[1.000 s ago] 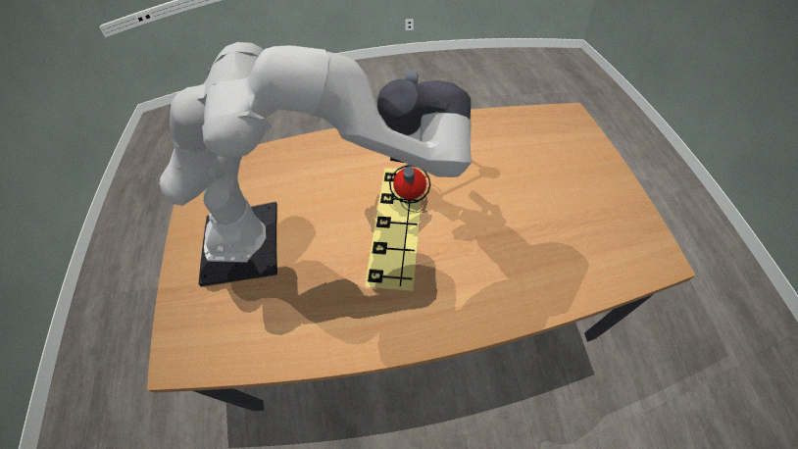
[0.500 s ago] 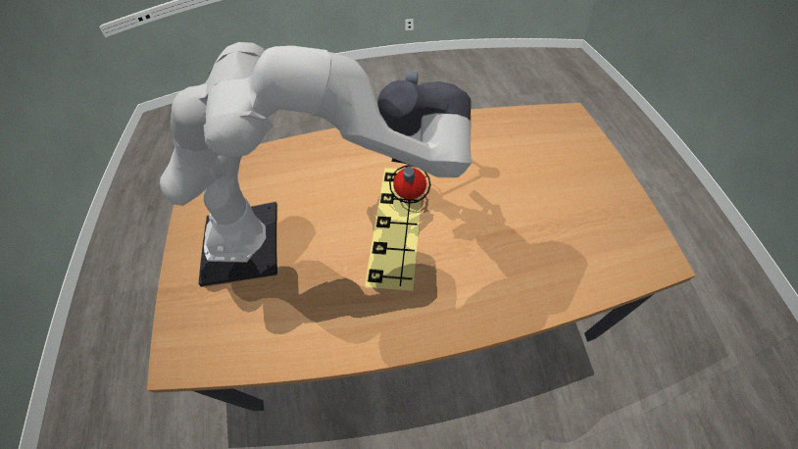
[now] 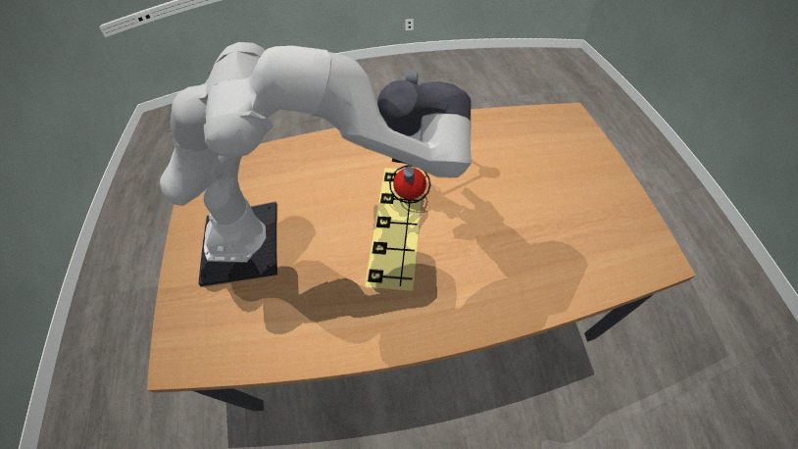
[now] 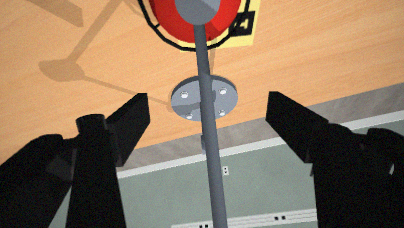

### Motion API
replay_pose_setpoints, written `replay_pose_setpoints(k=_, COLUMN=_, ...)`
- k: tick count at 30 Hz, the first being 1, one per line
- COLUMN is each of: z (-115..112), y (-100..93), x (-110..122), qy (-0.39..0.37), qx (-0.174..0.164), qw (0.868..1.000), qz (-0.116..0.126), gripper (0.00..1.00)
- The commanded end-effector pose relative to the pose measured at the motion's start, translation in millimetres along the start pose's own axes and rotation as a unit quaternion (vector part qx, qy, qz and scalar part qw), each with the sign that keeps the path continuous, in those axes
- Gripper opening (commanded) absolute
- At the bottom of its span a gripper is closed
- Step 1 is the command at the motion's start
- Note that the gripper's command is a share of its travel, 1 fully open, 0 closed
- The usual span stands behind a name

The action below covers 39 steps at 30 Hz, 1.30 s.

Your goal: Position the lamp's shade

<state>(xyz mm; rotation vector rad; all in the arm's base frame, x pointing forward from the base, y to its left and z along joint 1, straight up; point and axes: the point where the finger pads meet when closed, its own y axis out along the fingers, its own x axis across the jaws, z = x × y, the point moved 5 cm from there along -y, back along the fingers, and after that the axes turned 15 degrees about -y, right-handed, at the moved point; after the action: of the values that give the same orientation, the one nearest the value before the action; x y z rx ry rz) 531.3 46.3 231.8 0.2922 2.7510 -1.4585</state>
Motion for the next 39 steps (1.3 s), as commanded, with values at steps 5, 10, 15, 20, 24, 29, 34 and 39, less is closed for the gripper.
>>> replay_pose_setpoints(k=5, z=1.2, y=0.3, x=0.0, qy=-0.015, qx=-0.008, qw=1.0, qz=0.002, gripper=0.1)
replay_pose_setpoints(k=10, z=-0.1, y=-0.1, x=0.0, qy=0.0, qx=0.0, qw=1.0, qz=0.0, gripper=0.1)
replay_pose_setpoints(k=15, z=-0.1, y=-0.1, x=0.0, qy=0.0, qx=0.0, qw=1.0, qz=0.0, gripper=0.1)
replay_pose_setpoints(k=20, z=-0.1, y=-0.1, x=-0.1, qy=0.0, qx=0.0, qw=1.0, qz=0.0, gripper=0.1)
replay_pose_setpoints(k=24, z=0.0, y=-0.1, x=-0.1, qy=0.0, qx=0.0, qw=1.0, qz=0.0, gripper=0.1)
replay_pose_setpoints(k=29, z=0.0, y=-0.1, x=-0.1, qy=0.0, qx=0.0, qw=1.0, qz=0.0, gripper=0.1)
replay_pose_setpoints(k=34, z=11.8, y=-5.3, x=1.9, qy=-0.015, qx=-0.008, qw=1.0, qz=0.003, gripper=0.1)
replay_pose_setpoints(k=39, z=23.5, y=-10.5, x=3.9, qy=-0.03, qx=-0.015, qw=0.999, qz=0.005, gripper=0.1)
